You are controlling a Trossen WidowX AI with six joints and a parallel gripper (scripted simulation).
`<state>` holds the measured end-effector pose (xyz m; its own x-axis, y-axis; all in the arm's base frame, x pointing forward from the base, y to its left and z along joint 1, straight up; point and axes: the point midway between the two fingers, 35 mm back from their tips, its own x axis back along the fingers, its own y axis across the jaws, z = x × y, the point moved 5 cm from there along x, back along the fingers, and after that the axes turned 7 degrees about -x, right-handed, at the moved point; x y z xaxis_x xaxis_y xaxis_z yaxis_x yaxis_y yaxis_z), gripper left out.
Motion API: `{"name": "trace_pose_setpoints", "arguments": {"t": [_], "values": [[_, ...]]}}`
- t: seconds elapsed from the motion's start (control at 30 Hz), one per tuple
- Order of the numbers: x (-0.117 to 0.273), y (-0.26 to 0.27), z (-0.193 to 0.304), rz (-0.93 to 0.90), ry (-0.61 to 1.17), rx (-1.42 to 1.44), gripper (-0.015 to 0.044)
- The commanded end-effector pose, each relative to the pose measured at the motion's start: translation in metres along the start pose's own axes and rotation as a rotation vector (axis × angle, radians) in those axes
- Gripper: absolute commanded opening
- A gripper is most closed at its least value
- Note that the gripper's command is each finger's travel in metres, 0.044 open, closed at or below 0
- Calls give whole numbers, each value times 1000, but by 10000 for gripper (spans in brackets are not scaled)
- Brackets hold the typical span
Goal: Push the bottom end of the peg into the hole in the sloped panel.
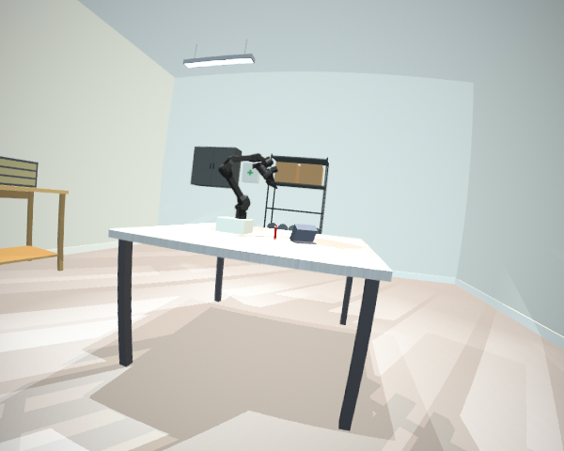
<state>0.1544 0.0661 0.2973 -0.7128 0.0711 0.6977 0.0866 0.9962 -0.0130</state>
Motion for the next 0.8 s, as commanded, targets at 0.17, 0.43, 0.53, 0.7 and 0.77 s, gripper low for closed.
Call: {"name": "trace_pose_setpoints", "arguments": {"t": [0.17, 0.43, 0.53, 0.7, 0.77], "values": [[-21, 0, -6, 54, 66, 26, 440], [-41, -4, -11, 101, 129, 39, 440], [-49, -7, -13, 116, 154, 43, 440], [-62, -12, -16, 140, 197, 46, 440], [-68, -14, -16, 150, 213, 43, 440]]}}
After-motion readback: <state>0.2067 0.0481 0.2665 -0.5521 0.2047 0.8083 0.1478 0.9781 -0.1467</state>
